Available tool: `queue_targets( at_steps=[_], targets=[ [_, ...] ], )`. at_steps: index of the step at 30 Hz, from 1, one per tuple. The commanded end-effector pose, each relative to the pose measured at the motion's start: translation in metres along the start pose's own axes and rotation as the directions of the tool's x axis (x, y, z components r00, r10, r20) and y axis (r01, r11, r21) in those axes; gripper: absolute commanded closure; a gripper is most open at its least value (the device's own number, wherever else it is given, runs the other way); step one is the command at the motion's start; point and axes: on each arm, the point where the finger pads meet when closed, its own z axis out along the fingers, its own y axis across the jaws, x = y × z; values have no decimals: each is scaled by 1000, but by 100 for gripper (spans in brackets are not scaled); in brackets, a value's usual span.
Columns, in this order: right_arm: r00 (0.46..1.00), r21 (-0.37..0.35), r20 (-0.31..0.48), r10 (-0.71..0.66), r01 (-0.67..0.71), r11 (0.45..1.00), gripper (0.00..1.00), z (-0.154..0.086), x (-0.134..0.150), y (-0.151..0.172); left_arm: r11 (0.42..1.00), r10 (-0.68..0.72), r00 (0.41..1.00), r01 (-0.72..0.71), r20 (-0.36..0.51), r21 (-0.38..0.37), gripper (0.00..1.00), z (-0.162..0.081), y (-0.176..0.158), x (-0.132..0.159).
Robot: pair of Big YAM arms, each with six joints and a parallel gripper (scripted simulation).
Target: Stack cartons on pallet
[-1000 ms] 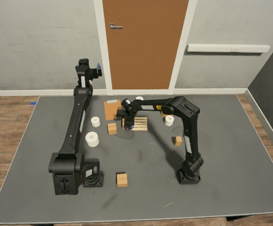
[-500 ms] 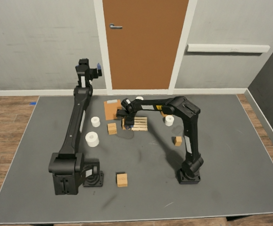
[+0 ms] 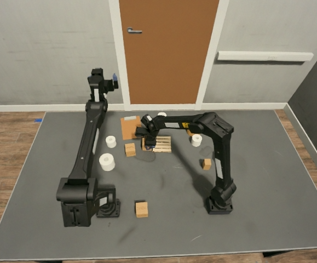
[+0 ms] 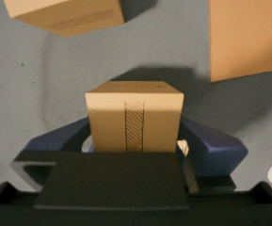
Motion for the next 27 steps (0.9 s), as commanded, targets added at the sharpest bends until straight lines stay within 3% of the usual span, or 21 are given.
queue_targets(
  at_steps=[1, 3, 4, 5, 9, 12, 20, 21, 24, 27],
  targets=[
    [1000, 20, 16, -1, 1, 1000, 91, -7, -4, 0, 1000, 14, 999, -14, 42, 0, 0, -2, 1, -27],
    [1000, 17, 13, 0, 0, 1000, 68, -6, -8, -4, 1000, 14, 999, -14, 42, 0, 0, -2, 1, -27],
    [999, 40, 35, -7, 5, 999, 57, -26, -20, -11, 1000, 14, 999, -14, 42, 0, 0, -2, 1, -27],
    [999, 40, 35, -7, 5, 999, 45, -29, -21, -11, 1000, 14, 999, -14, 42, 0, 0, -2, 1, -27],
    [999, 40, 35, -7, 5, 999, 45, -55, -26, -10, 1000, 14, 999, -14, 42, 0, 0, -2, 1, -27],
    [999, 39, 34, -6, 5, 999, 45, -59, -27, -10, 1000, 14, 999, -14, 42, 0, 0, -2, 1, -27],
    [1000, 6, 4, 6, -6, 1000, 45, -51, -17, 3, 1000, 14, 999, -14, 42, 0, 0, -2, 1, -27],
    [1000, 19, 18, 0, 0, 1000, 45, -66, -22, 7, 1000, 14, 999, -14, 42, 0, 0, -2, 1, -27],
    [1000, -1, -1, 11, -11, 1000, 45, -84, -11, 28, 1000, 14, 999, -14, 42, 0, 0, -2, 1, -27],
    [1000, -3, -5, 16, -16, 1000, 45, -128, -8, 53, 1000, 14, 999, -14, 42, 0, 0, -2, 1, -27]
  ],
)
